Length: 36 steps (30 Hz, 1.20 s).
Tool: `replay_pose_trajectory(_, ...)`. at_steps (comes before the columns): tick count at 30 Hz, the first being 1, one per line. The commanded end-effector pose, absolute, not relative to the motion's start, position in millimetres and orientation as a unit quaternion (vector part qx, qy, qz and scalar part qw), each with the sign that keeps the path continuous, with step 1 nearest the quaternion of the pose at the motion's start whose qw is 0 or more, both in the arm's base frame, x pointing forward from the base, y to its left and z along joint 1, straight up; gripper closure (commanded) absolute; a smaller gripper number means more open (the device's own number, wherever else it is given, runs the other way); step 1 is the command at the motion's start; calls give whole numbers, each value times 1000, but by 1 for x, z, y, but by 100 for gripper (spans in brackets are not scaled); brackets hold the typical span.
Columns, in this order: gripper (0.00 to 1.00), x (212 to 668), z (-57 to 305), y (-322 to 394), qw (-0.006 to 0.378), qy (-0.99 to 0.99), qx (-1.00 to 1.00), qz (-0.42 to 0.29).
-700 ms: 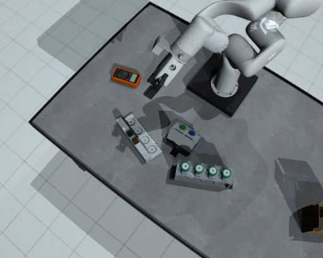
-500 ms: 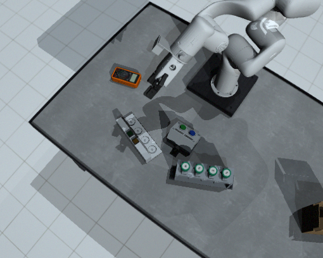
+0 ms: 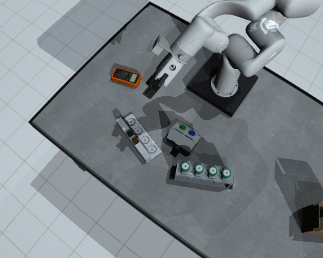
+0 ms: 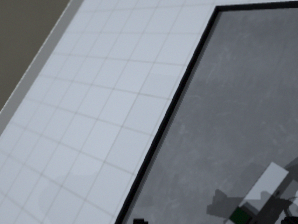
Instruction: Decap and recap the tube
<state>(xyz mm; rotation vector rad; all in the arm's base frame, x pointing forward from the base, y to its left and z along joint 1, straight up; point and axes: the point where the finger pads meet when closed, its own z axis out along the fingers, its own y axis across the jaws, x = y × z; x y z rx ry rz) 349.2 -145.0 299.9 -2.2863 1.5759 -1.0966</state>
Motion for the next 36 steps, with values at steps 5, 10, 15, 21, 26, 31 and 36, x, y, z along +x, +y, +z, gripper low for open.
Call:
replay_pose_trajectory(5, 54, 350, 303, -145, 79, 526, -762, -369)
replay_pose_trajectory(10, 54, 350, 303, -145, 79, 526, -762, -369)
replay_pose_trajectory(15, 54, 350, 303, -145, 79, 526, -762, -369)
replay_pose_trajectory(21, 54, 350, 303, -145, 79, 526, -762, -369)
replay_pose_trajectory(26, 54, 350, 303, -145, 79, 526, -762, -369)
replay_pose_trajectory(31, 54, 352, 297, -140, 77, 526, -766, -362)
replay_pose_trajectory(36, 54, 368, 296, -122, 61, 473, -816, -326)
